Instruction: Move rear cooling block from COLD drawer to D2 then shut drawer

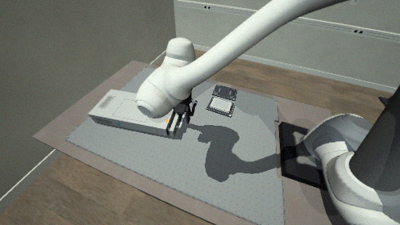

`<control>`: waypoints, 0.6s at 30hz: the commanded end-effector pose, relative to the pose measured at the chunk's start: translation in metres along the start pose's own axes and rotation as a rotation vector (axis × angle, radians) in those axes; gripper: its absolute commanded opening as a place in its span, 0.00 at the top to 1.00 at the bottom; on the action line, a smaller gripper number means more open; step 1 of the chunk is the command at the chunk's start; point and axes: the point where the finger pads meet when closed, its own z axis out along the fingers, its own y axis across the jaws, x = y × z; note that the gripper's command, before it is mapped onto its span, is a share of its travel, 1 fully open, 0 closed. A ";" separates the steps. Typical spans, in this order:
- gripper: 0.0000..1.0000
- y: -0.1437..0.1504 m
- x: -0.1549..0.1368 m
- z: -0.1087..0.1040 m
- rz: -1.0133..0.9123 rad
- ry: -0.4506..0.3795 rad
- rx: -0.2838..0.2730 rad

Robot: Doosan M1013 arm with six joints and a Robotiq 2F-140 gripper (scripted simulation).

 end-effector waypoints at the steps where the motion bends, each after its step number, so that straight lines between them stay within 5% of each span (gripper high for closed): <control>1: 0.66 -0.002 -0.001 -0.001 0.001 0.002 -0.001; 18: 0.66 -0.007 -0.001 -0.001 0.001 0.002 -0.001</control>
